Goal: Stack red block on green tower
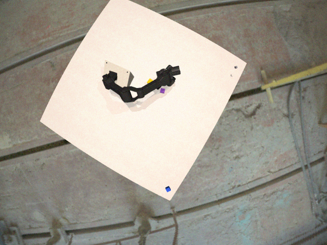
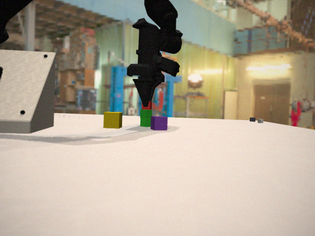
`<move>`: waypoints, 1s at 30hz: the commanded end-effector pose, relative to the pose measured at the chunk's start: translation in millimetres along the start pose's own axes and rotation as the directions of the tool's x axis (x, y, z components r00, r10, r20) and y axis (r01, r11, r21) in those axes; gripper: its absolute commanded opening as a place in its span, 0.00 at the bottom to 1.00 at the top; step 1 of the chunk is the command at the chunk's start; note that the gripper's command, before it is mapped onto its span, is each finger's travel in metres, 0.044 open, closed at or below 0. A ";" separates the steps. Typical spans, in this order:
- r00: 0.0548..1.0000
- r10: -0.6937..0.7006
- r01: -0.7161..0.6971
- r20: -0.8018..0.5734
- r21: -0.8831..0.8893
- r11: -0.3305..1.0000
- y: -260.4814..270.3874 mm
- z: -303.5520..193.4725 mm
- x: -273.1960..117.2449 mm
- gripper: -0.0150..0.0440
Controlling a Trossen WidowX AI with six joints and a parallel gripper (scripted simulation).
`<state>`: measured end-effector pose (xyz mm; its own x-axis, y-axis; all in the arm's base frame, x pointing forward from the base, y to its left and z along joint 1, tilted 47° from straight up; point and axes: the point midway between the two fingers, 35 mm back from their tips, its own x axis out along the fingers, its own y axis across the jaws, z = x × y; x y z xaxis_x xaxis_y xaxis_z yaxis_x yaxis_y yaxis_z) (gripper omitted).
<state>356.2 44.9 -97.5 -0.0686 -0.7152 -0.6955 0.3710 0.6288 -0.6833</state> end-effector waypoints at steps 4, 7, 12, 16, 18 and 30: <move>1.000 -0.003 0.003 0.003 -0.009 1.000 -0.1 -0.9 1.2 0.25; 1.000 -0.003 0.003 0.004 -0.009 1.000 -0.1 -0.8 1.7 0.25; 1.000 -0.003 0.003 0.004 -0.009 1.000 -0.1 -0.8 1.8 0.25; 1.000 -0.003 0.003 0.003 -0.009 1.000 0.0 -0.8 1.0 0.25; 1.000 -0.003 0.003 0.003 -0.009 1.000 0.3 -0.7 -2.9 0.25; 1.000 -0.007 0.007 -0.003 -0.011 1.000 -1.2 -1.9 0.3 0.70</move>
<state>354.0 44.2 -96.8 -0.0757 -0.7190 -0.6908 0.3604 0.6262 -0.6913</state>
